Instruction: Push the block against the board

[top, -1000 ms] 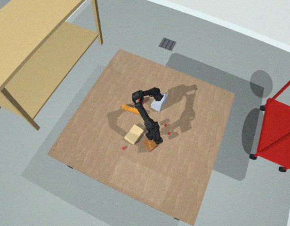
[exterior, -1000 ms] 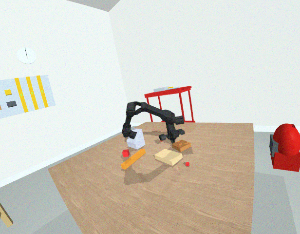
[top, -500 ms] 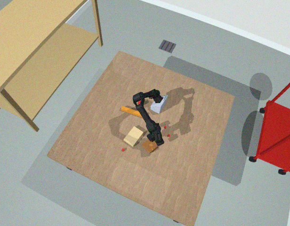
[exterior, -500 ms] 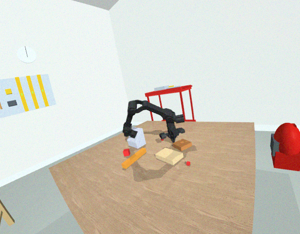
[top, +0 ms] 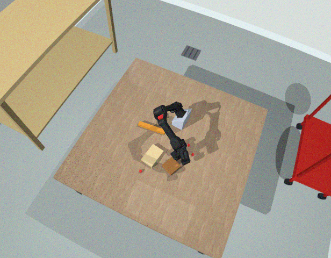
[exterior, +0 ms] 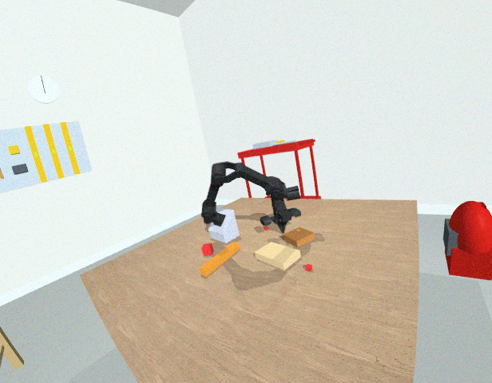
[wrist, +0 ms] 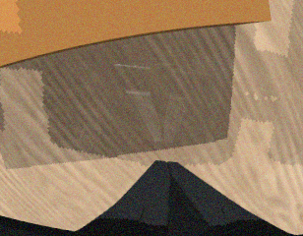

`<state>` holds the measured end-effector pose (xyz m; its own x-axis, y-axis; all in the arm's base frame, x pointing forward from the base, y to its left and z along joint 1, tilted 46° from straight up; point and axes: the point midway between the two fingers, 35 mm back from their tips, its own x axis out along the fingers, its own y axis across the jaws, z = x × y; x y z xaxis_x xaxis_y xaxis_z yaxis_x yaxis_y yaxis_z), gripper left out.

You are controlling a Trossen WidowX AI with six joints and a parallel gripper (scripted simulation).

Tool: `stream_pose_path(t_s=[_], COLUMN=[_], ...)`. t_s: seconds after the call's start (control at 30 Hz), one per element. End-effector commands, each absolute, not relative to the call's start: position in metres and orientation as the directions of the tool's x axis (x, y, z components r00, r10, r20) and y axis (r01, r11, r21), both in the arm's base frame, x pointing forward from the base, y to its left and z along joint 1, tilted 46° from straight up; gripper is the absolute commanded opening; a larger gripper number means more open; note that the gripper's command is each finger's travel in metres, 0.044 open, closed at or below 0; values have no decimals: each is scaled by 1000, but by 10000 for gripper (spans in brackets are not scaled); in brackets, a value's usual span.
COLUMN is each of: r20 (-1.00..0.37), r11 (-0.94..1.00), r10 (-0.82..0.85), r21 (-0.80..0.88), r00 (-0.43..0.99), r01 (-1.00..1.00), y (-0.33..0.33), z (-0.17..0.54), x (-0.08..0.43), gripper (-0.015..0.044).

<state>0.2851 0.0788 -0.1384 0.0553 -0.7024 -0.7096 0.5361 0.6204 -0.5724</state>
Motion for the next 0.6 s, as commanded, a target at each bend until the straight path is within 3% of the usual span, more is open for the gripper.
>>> stream_pose_path(t_s=[0.0,0.23,0.57], r20=[-709,-711,-711], r11=[617,618,626], r10=[-703,-701,-702], r21=[-575,-574,-583], r00=[48,48,48], r01=[538,537,518], y=[79,116,119], z=[-142,-105,-103], x=[278,279,280], gripper=[0,0,0])
